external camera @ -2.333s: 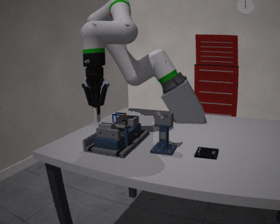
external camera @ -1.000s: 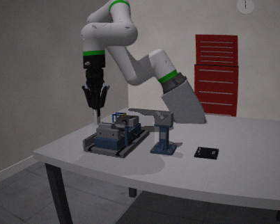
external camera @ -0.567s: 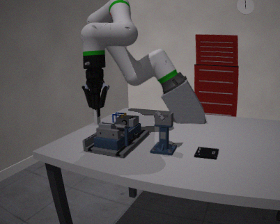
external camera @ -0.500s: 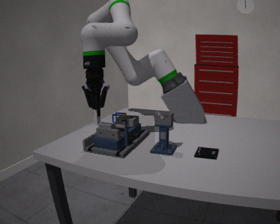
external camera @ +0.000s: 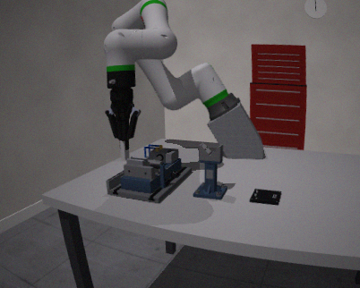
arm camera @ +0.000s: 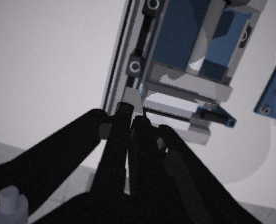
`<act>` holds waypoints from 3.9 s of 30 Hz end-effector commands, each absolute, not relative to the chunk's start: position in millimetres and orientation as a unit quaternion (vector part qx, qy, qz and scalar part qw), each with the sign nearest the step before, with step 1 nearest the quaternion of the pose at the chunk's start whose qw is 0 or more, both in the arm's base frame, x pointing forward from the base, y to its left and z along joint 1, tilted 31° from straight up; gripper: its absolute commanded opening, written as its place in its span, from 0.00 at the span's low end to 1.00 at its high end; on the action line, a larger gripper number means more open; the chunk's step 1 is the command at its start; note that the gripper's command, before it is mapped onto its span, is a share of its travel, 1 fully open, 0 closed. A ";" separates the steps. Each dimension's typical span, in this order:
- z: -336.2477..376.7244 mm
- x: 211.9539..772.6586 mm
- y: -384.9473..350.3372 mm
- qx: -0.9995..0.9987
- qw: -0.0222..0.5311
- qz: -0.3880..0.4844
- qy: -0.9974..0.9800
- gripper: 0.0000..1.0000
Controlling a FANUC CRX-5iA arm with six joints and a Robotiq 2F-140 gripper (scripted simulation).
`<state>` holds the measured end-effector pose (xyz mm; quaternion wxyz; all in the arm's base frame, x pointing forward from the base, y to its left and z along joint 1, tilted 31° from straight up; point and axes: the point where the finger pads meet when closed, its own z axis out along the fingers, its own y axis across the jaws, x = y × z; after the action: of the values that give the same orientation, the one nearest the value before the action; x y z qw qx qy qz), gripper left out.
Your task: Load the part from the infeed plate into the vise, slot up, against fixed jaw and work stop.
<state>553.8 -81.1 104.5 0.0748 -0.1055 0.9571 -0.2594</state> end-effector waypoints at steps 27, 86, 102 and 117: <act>104.6 553.9 -80.9 -0.106 0.075 -0.259 0.957 0.00; 100.9 552.7 -74.7 -0.106 0.075 -0.259 0.957 0.00; 98.9 552.1 -71.4 -0.106 0.075 -0.259 0.957 0.00; 96.8 551.5 -68.0 -0.106 0.075 -0.259 0.957 0.00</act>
<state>551.4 -68.5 96.9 0.0748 -0.1056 0.9571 -0.2594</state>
